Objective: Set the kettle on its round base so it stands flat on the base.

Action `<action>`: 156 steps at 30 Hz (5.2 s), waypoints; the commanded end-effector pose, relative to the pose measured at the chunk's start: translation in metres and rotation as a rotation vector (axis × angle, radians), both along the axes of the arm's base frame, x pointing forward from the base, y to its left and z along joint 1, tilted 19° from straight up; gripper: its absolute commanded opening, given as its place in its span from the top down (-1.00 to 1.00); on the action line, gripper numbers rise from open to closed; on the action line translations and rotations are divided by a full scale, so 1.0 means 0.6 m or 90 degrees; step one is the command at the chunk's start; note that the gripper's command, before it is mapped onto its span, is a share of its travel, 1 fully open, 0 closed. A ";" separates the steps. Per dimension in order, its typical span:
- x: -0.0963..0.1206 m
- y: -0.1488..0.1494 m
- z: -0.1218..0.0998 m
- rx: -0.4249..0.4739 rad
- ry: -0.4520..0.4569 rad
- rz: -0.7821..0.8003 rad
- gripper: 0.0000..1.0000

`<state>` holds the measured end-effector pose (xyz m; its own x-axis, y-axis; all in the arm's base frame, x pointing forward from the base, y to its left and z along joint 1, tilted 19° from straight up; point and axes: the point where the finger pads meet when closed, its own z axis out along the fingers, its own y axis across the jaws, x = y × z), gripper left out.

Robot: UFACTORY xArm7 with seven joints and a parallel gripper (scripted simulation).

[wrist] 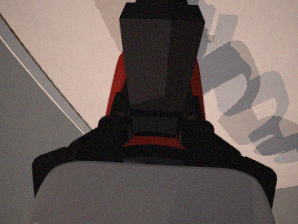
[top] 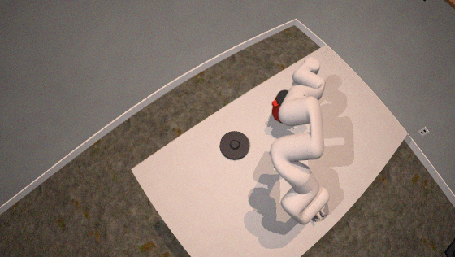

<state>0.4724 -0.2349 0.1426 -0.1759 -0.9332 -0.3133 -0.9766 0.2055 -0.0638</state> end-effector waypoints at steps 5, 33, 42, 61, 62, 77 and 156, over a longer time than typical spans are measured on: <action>0.001 0.002 0.005 -0.002 -0.003 -0.001 1.00; -0.005 0.073 0.026 -0.002 -0.003 -0.001 1.00; -0.008 0.108 0.036 -0.002 -0.003 -0.001 1.00; -0.016 0.207 0.066 -0.002 -0.003 -0.001 1.00; -0.017 0.213 0.067 -0.002 -0.003 -0.001 1.00; -0.023 0.289 0.090 -0.002 -0.003 -0.001 1.00; -0.038 0.472 0.144 -0.002 -0.003 -0.001 1.00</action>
